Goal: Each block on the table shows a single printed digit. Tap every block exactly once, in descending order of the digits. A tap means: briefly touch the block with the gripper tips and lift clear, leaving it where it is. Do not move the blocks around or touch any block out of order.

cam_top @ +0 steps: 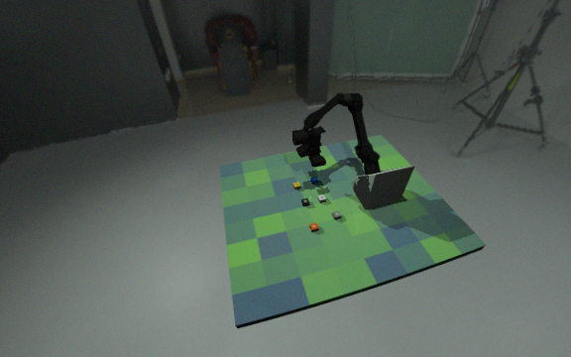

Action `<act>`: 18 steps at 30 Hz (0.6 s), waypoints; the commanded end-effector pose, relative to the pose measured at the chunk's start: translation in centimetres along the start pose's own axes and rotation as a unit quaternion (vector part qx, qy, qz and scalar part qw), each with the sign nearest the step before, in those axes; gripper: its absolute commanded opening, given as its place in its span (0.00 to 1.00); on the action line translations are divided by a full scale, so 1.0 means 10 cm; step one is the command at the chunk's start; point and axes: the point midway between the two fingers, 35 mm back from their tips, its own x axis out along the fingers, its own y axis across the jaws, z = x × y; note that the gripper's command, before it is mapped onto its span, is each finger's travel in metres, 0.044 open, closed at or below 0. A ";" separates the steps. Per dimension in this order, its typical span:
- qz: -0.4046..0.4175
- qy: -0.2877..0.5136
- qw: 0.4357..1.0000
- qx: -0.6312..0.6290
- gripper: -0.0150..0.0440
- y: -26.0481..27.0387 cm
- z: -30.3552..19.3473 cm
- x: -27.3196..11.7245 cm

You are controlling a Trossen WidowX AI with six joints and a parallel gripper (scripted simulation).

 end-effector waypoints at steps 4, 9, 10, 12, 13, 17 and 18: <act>-0.006 0.006 1.000 -0.001 0.29 -0.06 -0.07 0.71; -0.006 0.006 1.000 -0.001 0.29 -0.06 -0.07 0.71; -0.006 0.006 1.000 -0.001 0.29 -0.06 -0.07 0.71; -0.006 0.006 1.000 -0.001 0.29 -0.06 -0.06 0.73; -0.006 0.006 1.000 -0.001 0.29 -0.06 -0.06 0.75; -0.006 0.006 1.000 -0.001 0.29 -0.06 -0.06 0.81; -0.006 0.006 1.000 -0.001 0.29 -0.06 -0.06 0.83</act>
